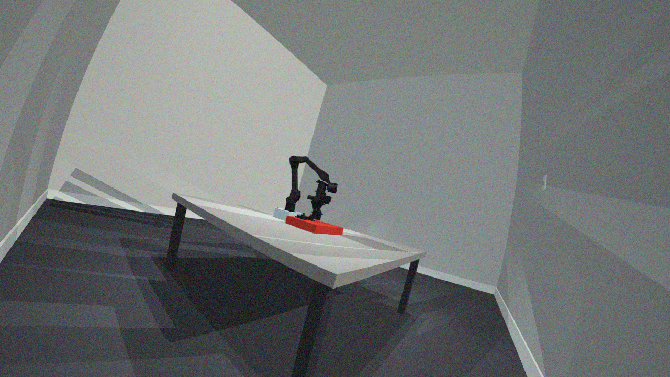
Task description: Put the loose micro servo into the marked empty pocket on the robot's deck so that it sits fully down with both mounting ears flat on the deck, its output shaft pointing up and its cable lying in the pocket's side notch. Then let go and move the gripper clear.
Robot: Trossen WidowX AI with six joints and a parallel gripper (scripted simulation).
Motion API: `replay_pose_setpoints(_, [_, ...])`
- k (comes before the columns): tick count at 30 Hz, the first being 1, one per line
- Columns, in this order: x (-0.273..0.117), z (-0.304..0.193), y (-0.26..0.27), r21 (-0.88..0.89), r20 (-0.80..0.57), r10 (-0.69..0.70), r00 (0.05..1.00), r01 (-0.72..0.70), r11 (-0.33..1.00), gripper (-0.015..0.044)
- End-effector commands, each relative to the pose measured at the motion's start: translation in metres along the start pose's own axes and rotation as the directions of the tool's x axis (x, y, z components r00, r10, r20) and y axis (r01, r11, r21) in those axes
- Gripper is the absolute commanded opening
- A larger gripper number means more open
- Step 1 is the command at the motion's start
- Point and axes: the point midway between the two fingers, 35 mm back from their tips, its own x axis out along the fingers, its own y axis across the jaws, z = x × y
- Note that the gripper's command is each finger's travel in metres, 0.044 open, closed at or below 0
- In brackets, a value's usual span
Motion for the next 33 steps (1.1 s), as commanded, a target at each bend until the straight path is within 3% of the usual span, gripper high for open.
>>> replay_pose_setpoints(1, [0.001, 0.001, 0.0, 0.002, 0.003, 0.002, 1.0, -0.002, 1.0, 0.0])
replay_pose_setpoints(33, [0.023, 0.001, 0.0, 0.002, 0.003, 0.002, 1.0, -0.002, 1.0, 0.0])
